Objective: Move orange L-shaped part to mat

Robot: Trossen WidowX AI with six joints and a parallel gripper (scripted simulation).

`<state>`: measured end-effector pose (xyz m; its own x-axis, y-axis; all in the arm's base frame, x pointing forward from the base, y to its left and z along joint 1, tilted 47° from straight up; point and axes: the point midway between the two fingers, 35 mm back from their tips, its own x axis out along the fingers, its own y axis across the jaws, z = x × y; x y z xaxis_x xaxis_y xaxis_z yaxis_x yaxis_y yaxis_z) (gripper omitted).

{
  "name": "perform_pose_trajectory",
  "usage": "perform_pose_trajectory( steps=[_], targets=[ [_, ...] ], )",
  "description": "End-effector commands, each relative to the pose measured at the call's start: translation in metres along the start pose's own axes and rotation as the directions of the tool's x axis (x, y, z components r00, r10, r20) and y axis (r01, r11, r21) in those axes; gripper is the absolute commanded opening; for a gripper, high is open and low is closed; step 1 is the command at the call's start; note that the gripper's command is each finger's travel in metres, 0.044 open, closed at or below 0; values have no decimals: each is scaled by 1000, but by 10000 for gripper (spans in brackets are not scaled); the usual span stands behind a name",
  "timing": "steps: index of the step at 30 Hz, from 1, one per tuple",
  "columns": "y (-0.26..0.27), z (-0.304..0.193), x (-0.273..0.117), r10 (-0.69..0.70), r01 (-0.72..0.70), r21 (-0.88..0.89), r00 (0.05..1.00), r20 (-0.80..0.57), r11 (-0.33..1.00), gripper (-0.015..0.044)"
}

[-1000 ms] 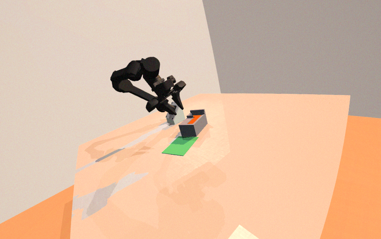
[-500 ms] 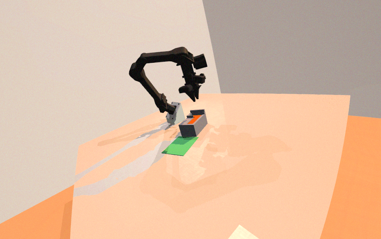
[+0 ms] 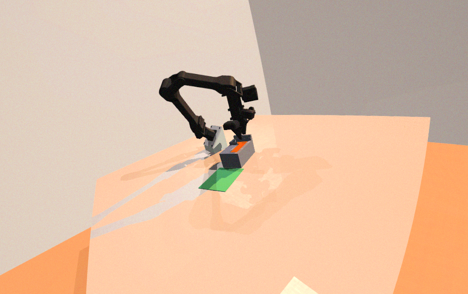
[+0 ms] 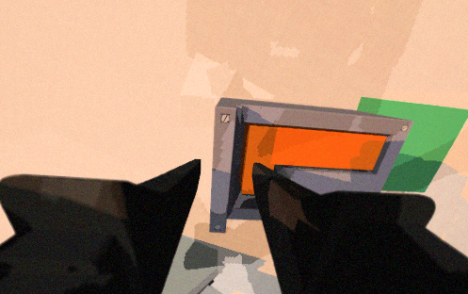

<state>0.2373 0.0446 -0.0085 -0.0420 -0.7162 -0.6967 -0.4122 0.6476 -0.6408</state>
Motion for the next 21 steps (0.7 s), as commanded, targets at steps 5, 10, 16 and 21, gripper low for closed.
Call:
perform_pose_trajectory(
  steps=[5,10,16,21],
  targets=[
    [0,0,8,-5,5,-3,1000,10,1000,180],
    [0,1,15,-5,5,-3,1000,11,1000,180],
    [0,1,25,-5,5,-3,1000,11,1000,180],
    [0,1,33,-6,6,-3,1000,10,1000,180]
  ],
)
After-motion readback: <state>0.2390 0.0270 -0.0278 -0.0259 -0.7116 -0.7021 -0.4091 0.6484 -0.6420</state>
